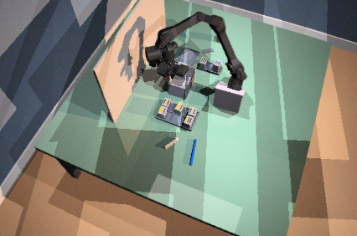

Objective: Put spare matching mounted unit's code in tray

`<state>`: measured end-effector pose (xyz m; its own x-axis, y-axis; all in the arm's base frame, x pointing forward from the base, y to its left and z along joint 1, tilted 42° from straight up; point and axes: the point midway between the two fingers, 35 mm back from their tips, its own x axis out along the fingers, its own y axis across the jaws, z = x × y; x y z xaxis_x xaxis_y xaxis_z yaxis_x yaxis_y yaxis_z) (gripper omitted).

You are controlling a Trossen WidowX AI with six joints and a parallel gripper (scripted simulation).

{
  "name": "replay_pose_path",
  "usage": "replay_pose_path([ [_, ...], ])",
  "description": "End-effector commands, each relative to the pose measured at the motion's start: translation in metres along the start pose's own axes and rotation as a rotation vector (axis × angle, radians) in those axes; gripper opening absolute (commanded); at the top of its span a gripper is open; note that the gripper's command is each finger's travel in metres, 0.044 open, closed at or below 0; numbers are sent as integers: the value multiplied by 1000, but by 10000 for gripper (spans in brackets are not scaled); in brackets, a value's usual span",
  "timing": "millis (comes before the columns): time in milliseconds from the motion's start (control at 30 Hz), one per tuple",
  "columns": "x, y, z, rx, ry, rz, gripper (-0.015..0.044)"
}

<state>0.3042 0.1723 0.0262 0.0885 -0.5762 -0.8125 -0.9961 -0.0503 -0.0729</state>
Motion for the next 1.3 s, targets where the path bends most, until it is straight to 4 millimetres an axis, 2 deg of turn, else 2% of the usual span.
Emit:
replay_pose_path([
  [0,-6,-17,-35,-4,-5,-15,0],
  [167,-9,-32,-76,-5,-3,-24,0],
  [567,-13,-42,-167,16,-1,-31,0],
  [767,-14,-41,-219,10,36,-39,0],
  [1000,-16,-31,-278,4,90,-36,0],
  [1067,-17,-29,-289,3,101,-34,0],
  [1267,-17,-28,-289,2,103,-34,0],
])
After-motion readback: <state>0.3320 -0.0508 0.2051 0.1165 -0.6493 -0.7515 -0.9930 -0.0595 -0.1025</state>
